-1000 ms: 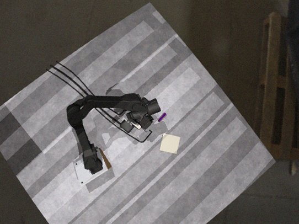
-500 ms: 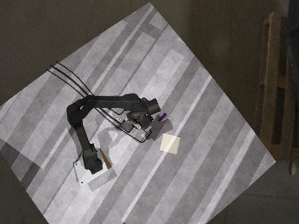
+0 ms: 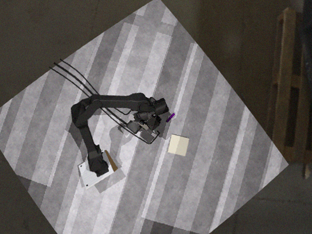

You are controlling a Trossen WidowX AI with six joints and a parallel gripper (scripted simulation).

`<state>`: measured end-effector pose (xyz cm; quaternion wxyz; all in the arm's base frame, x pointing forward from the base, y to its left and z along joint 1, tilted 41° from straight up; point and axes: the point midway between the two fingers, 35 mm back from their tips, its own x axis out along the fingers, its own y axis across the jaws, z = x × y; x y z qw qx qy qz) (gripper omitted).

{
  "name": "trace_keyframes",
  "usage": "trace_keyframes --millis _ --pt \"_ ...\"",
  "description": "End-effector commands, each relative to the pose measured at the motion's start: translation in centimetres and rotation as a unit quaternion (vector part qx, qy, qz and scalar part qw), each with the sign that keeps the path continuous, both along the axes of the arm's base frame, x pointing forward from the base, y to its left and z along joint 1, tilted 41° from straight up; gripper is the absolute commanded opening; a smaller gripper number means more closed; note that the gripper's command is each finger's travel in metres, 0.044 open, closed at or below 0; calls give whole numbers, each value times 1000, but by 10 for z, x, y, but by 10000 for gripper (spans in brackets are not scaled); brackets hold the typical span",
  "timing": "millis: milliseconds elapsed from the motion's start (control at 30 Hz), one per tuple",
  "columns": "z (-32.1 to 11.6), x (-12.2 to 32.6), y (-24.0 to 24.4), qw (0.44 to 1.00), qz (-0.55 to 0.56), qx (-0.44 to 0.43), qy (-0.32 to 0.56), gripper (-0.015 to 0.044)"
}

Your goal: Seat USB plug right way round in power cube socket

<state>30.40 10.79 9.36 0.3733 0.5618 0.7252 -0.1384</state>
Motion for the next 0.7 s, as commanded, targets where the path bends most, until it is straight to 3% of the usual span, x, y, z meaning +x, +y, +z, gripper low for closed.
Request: trace_keyframes --millis 0,667 --pt "-1 -1 1 1000 -2 2 3 0" --pt "-3 -1 3 1000 -2 2 3 0"
